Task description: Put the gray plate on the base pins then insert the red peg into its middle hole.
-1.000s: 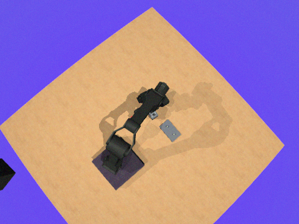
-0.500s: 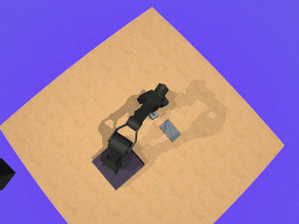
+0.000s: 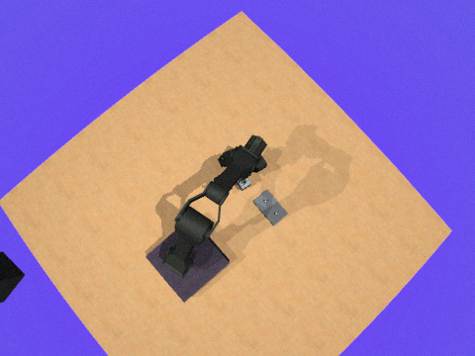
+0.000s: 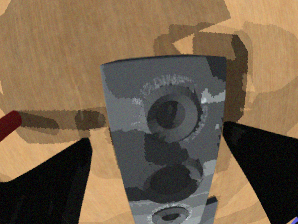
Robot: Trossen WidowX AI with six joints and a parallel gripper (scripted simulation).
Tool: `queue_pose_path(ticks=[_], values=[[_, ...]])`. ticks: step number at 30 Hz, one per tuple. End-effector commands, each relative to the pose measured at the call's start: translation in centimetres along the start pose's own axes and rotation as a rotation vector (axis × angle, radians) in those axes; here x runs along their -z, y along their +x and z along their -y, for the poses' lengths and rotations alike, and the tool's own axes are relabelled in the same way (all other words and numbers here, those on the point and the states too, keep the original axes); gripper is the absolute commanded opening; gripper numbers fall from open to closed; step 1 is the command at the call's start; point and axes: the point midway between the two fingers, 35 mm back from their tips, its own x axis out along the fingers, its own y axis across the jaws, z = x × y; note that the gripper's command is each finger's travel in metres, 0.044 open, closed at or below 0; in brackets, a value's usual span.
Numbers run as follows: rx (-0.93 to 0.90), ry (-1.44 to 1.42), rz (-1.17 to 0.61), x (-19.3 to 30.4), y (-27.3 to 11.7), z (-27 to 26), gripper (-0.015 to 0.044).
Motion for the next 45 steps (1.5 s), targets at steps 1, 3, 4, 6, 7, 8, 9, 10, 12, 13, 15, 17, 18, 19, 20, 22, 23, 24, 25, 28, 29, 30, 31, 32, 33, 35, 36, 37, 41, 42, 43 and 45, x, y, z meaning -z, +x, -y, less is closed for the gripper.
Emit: queue_pose_path(ticks=[1,3,4,6,7,8,9,10,12,13,15,17,18,19,20,22,23,24,25,28,29,30,31,32,33,35,36,37,41,42,43,45], values=[[-0.002,-0.003,0.003,0.0,0.6,-0.1,0.0440],[-0.002,-0.003,0.003,0.0,0.6,-0.1,0.0414],[-0.002,-0.003,0.003,0.0,0.6,-0.1,0.0387],[-0.002,-0.003,0.003,0.0,0.6,-0.1,0.0335],[-0.002,-0.003,0.003,0.0,0.6,-0.1,0.0309],[-0.002,-0.003,0.003,0.0,0.6,-0.1,0.0282],[-0.002,-0.003,0.003,0.0,0.6,-0.1,0.0256],[-0.002,-0.003,0.003,0.0,0.6,-0.1,0.0230],[-0.002,-0.003,0.003,0.0,0.6,-0.1,0.0177],[-0.002,-0.003,0.003,0.0,0.6,-0.1,0.0151],[-0.002,-0.003,0.003,0.0,0.6,-0.1,0.0118],[-0.002,-0.003,0.003,0.0,0.6,-0.1,0.0105],[-0.002,-0.003,0.003,0.0,0.6,-0.1,0.0098],[-0.002,-0.003,0.003,0.0,0.6,-0.1,0.0092],[-0.002,-0.003,0.003,0.0,0.6,-0.1,0.0085],[-0.002,-0.003,0.003,0.0,0.6,-0.1,0.0072],[-0.002,-0.003,0.003,0.0,0.6,-0.1,0.0065],[-0.002,-0.003,0.003,0.0,0.6,-0.1,0.0058],[-0.002,-0.003,0.003,0.0,0.6,-0.1,0.0052],[-0.002,-0.003,0.003,0.0,0.6,-0.1,0.0032],[-0.002,-0.003,0.003,0.0,0.6,-0.1,0.0025],[-0.002,-0.003,0.003,0.0,0.6,-0.1,0.0018],[-0.002,-0.003,0.003,0.0,0.6,-0.1,0.0012],[-0.002,-0.003,0.003,0.0,0.6,-0.1,0.0000],[-0.002,-0.003,0.003,0.0,0.6,-0.1,0.0000],[-0.002,-0.003,0.003,-0.1,0.2,0.0,0.0000],[-0.002,-0.003,0.003,-0.1,-0.1,0.1,0.0000],[-0.002,-0.003,0.003,-0.1,-0.4,0.2,0.0000],[-0.001,-0.003,0.003,-0.2,-1.6,0.5,0.0000],[-0.001,-0.003,0.003,-0.3,-1.9,0.5,0.0000],[-0.001,-0.003,0.003,-0.3,-2.2,0.6,0.0000],[-0.001,-0.003,0.003,-0.3,-2.8,0.7,0.0000]])
